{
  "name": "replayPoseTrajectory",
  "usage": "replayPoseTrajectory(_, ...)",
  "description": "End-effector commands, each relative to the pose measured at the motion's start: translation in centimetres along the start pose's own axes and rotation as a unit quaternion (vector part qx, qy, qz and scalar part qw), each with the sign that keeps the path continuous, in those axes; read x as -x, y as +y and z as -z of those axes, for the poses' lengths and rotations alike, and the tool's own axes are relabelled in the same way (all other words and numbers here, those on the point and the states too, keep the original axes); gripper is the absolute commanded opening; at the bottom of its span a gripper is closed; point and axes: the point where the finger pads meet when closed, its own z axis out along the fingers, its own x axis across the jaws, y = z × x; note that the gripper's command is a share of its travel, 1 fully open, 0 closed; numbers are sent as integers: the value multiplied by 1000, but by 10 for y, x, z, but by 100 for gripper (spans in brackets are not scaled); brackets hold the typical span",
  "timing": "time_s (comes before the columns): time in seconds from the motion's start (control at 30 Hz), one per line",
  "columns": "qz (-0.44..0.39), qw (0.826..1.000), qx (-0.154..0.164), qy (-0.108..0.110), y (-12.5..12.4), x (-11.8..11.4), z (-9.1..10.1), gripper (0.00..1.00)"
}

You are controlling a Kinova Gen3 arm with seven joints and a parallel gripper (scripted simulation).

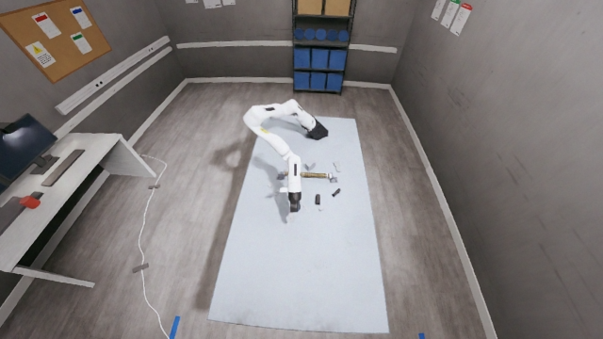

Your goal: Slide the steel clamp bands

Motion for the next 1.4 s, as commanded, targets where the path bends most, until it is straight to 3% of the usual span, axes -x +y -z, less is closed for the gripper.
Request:
replayPoseTrajectory(0.0, -5, 1000, 4, 18, 40, -6, 11, 0)
replayPoseTrajectory(0.2, -19, 997, -12, 72, 77, -43, 35, 0)
replayPoseTrajectory(0.43, -21, 989, -30, 145, 118, -95, 76, 0)
replayPoseTrajectory(0.5, -21, 989, -30, 145, 118, -95, 76, 0)
replayPoseTrajectory(1.0, 19, 953, -61, 296, 177, -199, 189, 0)
replayPoseTrajectory(1.3, 19, 953, -61, 296, 177, -199, 189, 0)
replayPoseTrajectory(1.37, 26, 947, -64, 313, 181, -210, 203, 0)
